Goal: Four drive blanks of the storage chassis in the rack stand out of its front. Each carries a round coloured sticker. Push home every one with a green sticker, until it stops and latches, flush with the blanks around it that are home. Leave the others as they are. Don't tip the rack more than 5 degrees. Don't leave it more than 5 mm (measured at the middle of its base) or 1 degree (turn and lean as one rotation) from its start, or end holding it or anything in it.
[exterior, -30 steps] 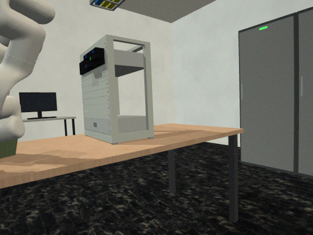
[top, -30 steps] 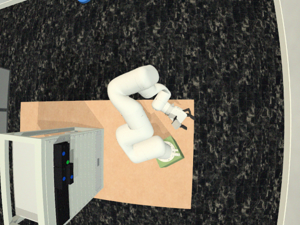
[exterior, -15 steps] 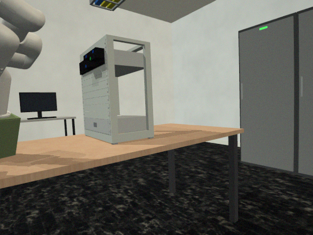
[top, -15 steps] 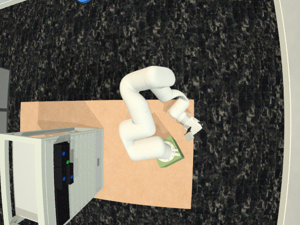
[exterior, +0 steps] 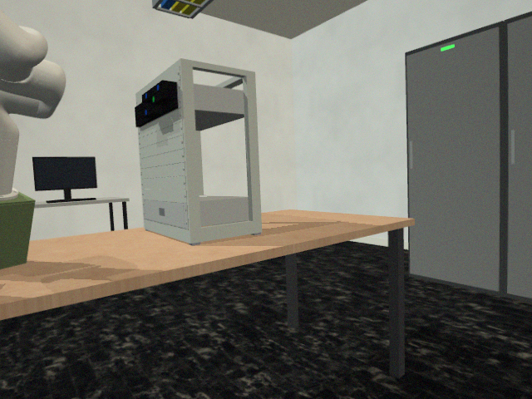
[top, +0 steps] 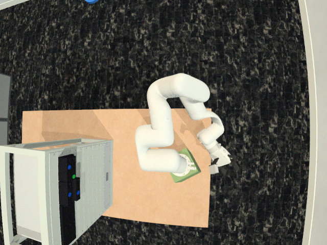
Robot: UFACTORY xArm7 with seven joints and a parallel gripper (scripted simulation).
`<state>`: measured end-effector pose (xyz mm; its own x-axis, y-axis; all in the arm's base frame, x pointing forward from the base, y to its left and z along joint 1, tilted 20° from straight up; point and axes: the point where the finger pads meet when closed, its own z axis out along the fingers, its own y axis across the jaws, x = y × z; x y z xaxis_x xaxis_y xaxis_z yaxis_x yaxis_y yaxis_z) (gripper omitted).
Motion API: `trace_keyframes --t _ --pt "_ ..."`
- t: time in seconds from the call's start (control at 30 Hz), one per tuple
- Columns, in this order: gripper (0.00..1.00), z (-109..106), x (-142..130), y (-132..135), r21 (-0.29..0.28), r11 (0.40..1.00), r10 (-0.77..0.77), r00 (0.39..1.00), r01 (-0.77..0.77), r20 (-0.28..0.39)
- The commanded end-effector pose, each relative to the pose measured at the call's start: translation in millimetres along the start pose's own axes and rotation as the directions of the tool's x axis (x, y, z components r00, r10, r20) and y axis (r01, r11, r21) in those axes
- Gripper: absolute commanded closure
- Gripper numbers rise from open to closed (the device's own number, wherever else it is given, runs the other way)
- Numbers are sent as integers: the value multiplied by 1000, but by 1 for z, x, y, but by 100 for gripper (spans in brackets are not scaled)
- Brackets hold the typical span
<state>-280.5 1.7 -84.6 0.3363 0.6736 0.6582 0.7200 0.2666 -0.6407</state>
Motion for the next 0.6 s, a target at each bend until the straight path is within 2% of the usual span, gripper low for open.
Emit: trace_keyframes --t 0.0,0.3,0.37,0.57 --pt "0 46 36 8 -54 997 45 997 -48 -59" --pt "0 95 130 40 -171 975 105 969 -145 -223" --pt "0 95 130 40 -171 975 105 969 -145 -223" --pt "0 108 201 68 -244 944 128 928 -222 -351"
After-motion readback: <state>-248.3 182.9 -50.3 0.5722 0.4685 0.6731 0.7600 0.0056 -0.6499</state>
